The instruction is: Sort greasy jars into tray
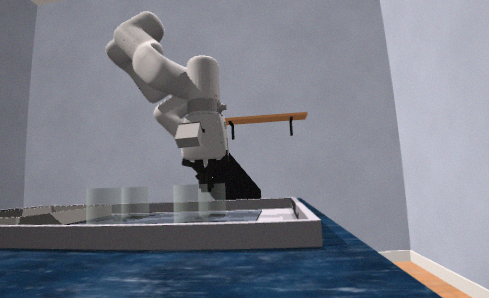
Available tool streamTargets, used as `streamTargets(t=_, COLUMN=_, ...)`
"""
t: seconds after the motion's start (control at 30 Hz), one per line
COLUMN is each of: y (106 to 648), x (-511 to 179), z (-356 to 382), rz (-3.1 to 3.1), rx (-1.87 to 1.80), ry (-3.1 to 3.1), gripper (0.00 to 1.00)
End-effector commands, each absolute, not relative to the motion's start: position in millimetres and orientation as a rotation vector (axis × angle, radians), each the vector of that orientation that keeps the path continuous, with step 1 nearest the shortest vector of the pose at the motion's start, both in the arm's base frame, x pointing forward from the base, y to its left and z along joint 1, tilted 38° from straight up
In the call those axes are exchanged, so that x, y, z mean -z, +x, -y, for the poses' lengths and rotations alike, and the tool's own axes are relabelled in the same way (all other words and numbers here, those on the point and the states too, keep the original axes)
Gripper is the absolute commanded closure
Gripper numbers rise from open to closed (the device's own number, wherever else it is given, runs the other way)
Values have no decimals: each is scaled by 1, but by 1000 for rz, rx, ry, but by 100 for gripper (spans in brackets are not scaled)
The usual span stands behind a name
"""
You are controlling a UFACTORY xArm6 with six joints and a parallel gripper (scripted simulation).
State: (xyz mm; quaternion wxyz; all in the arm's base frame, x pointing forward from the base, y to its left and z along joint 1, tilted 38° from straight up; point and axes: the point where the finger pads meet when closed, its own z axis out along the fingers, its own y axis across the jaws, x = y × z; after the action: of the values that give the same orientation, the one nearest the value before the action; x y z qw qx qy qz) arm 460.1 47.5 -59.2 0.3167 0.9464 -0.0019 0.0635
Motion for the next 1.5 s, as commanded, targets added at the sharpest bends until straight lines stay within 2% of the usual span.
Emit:
streamTargets(t=0.0, y=461, x=58, z=-49, rz=5, rx=-172, ry=2493, gripper=100)
streamTargets(t=1.47, y=455, x=56, z=-51, rz=5, rx=-172, ry=2493, gripper=100)
